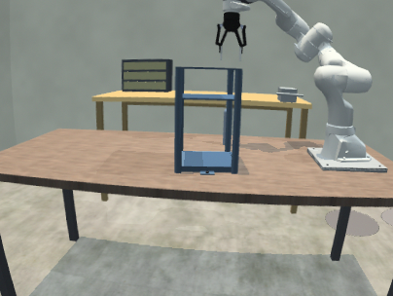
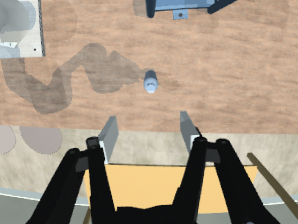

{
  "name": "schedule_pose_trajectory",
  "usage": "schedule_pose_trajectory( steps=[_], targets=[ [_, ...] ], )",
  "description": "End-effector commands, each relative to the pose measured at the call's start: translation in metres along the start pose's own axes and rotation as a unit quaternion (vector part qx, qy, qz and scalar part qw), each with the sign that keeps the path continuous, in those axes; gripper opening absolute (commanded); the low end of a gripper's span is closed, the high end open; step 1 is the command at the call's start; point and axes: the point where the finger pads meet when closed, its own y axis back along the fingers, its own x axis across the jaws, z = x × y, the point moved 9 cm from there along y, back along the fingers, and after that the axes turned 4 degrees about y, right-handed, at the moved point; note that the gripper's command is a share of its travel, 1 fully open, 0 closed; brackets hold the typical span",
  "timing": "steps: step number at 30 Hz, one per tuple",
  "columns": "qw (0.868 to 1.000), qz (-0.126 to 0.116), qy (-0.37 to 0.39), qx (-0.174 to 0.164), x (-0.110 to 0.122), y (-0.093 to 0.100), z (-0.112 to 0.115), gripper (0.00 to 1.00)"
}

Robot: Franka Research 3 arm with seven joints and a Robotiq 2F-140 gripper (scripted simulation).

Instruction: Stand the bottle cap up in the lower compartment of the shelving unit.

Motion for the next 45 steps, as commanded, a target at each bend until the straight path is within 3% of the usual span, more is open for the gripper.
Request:
schedule_pose_trajectory(
  steps=[1, 3, 8, 11, 20, 27, 35, 37, 38, 45],
  targets=[
    [0.999, 0.000, -0.034, -0.002, -0.012, 0.015, 0.002, 0.35],
    [0.999, 0.000, -0.034, -0.002, -0.012, 0.015, 0.002, 0.35],
    [0.993, 0.002, -0.121, -0.008, -0.044, 0.055, 0.000, 0.35],
    [0.988, 0.002, -0.152, -0.010, -0.054, 0.068, -0.003, 0.35],
    [0.976, 0.000, -0.218, -0.016, -0.073, 0.094, -0.014, 0.35],
    [0.955, -0.005, -0.295, -0.023, -0.091, 0.119, -0.032, 0.35],
    [0.931, -0.014, -0.364, -0.029, -0.100, 0.135, -0.052, 0.35],
    [0.931, -0.014, -0.364, -0.029, -0.100, 0.135, -0.052, 0.35],
    [0.922, -0.018, -0.385, -0.031, -0.101, 0.139, -0.059, 0.35],
    [0.895, -0.031, -0.443, -0.037, -0.102, 0.146, -0.079, 0.35]
  ],
)
